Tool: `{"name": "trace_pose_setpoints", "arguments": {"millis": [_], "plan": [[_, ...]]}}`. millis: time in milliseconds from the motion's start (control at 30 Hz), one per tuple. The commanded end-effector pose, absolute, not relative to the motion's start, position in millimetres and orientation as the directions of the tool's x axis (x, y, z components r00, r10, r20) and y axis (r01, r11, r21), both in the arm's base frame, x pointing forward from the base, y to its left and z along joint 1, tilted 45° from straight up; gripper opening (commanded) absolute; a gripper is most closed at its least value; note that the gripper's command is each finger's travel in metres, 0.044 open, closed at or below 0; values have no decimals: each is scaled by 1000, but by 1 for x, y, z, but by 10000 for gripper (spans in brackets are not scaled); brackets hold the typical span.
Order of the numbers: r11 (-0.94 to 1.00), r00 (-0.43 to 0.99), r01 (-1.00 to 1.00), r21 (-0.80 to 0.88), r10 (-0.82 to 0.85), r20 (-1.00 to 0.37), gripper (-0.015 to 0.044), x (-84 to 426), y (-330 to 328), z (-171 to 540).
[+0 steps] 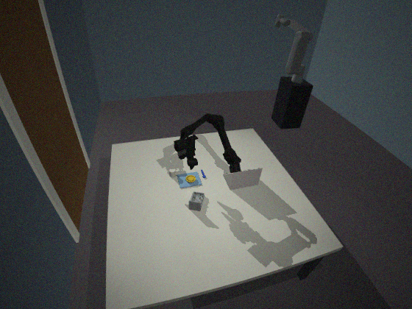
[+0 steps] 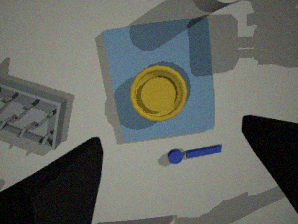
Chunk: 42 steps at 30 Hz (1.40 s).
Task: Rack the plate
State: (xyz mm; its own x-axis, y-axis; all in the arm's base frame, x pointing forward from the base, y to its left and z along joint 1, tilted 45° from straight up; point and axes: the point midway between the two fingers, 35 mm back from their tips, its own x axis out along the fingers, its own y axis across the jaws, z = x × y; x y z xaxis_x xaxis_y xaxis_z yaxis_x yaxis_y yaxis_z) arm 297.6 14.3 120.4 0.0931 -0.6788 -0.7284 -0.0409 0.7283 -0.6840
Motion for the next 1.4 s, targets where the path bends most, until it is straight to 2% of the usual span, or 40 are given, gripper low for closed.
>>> {"name": "trace_pose_setpoints", "arguments": {"millis": [0, 100, 1367], "plan": [[717, 73, -44, -695, -692, -718, 400, 299, -27, 86], [709, 79, -48, -703, -699, -711, 400, 300, -44, 72], [708, 79, -48, -704, -700, -710, 400, 301, -78, 29]]}}
